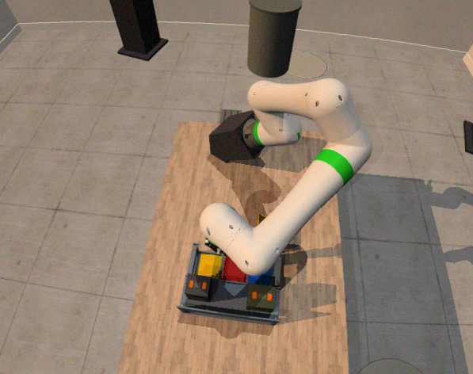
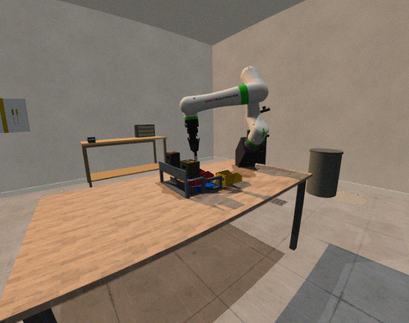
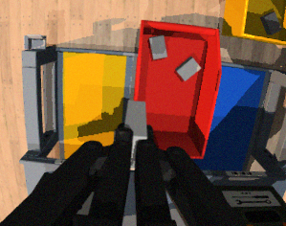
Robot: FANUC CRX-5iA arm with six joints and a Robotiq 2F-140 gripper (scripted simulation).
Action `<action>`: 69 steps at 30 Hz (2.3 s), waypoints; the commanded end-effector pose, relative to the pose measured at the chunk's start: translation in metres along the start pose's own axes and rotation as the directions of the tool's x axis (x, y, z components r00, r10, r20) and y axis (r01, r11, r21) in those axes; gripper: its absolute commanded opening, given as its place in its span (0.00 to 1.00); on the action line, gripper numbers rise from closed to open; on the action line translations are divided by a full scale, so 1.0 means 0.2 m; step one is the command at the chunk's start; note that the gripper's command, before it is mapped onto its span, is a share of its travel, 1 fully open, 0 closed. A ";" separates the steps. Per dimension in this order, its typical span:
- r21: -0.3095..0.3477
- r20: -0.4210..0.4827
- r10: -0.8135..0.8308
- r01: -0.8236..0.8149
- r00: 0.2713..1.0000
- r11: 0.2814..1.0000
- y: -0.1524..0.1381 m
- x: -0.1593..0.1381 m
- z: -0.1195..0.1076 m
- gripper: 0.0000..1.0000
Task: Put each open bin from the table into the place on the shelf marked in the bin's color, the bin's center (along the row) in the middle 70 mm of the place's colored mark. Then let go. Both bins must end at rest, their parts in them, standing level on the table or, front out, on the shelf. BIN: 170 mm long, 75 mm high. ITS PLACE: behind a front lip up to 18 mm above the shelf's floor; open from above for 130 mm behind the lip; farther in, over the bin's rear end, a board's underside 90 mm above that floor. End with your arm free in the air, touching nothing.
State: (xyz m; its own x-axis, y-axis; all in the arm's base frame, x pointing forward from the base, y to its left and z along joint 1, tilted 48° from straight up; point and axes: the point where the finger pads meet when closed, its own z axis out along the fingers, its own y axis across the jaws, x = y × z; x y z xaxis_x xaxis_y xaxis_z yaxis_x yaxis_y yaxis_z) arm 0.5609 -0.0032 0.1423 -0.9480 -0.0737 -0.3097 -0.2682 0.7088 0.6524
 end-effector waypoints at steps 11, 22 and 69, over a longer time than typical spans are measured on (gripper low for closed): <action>0.000 0.000 0.000 0.000 1.000 1.000 0.00 0.00 0.00 0.00; -0.005 0.013 0.249 -0.249 0.968 0.969 0.04 0.09 0.02 0.00; -0.082 0.002 1.000 -0.997 0.000 0.000 0.24 0.61 0.18 0.00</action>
State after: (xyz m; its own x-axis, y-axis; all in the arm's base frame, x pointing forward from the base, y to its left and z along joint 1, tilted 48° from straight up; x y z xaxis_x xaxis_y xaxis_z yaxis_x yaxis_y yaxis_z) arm 0.4394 0.0477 0.1109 -0.2681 0.7097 0.6515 0.9306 0.0159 0.3656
